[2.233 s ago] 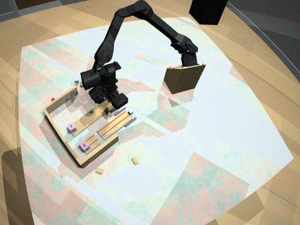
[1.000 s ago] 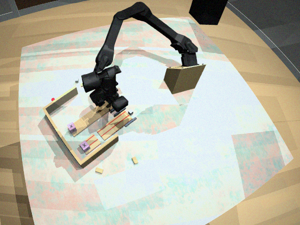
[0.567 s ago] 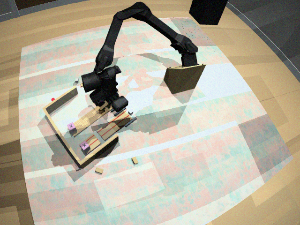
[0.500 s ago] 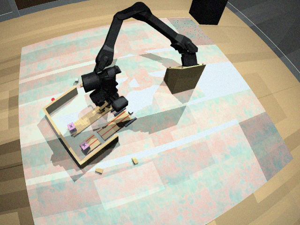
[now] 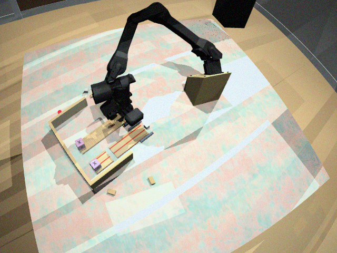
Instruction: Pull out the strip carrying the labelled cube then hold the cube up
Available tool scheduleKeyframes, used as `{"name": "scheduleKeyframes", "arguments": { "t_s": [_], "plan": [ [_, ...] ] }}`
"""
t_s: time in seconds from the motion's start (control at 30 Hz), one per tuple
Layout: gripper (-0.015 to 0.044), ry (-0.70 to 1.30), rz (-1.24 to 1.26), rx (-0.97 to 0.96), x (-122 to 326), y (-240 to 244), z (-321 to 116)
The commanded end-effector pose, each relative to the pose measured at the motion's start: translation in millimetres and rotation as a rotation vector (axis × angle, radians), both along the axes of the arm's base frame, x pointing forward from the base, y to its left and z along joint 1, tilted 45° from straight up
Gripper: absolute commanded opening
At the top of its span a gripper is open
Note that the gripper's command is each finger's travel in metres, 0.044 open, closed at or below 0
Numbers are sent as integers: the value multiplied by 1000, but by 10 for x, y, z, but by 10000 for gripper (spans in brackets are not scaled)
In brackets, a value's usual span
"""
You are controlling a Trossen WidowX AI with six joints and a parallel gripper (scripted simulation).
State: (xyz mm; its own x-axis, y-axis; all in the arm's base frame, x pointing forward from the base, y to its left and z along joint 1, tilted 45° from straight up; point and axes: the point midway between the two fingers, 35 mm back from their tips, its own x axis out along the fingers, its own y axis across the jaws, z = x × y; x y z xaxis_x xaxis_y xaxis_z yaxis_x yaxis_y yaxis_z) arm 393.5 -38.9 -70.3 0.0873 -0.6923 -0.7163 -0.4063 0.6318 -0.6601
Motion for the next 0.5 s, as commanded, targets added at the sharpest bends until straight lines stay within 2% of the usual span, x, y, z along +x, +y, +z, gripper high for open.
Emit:
{"name": "scheduleKeyframes", "arguments": {
  "t_s": [0.0, 0.47],
  "plan": [
    [0, 2, -5, -4, -18, -39, -12],
    [0, 3, -5, -4, -217, -111, 27]
  ]
}}
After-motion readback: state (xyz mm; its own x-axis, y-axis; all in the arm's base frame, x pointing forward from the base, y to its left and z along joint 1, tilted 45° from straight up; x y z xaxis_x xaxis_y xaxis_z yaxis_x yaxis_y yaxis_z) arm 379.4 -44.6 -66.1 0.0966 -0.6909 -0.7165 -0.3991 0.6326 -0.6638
